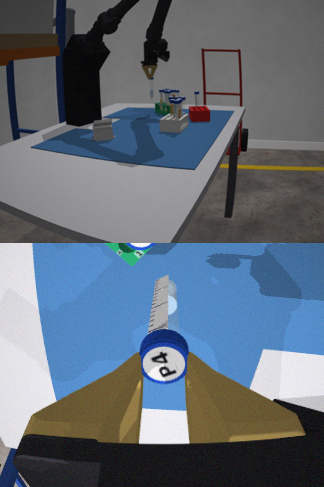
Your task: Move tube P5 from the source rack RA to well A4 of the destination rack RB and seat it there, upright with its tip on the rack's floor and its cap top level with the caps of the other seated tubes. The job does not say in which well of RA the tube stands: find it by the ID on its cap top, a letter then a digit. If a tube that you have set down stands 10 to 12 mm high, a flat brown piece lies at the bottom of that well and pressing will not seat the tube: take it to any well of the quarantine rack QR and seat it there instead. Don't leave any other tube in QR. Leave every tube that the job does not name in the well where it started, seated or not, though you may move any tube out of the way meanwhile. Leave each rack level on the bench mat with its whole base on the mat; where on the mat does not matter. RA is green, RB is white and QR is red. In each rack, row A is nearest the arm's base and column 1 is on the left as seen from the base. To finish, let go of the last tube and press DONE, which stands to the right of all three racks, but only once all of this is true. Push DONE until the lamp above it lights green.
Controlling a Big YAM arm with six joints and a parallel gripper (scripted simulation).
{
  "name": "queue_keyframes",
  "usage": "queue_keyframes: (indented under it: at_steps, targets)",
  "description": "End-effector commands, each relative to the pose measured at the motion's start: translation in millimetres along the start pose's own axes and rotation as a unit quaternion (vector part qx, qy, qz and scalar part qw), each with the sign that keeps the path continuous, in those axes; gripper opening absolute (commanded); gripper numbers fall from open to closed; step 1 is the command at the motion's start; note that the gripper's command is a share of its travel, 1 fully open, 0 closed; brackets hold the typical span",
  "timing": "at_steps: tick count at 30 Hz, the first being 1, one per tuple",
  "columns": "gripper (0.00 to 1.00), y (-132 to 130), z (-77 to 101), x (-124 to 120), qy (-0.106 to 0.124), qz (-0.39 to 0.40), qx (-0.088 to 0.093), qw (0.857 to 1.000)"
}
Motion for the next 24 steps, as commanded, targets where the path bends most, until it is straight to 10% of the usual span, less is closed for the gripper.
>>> queue_keyframes:
  at_steps: [1,24]
  targets:
    - [0.00,-4,4.1,18,-0.006,-0.008,0.008,1.000]
    - [0.00,-38,4.8,79,-0.005,-0.004,0.003,1.000]
Point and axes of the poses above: the point where the finger pads meet when closed, its own z axis back along the fingers, its own y axis across the jaws, x = y × z, the point moved 7 cm from there along z, back along the fingers, and after that the axes turned 11 degrees about -z, right-handed, at the moved point
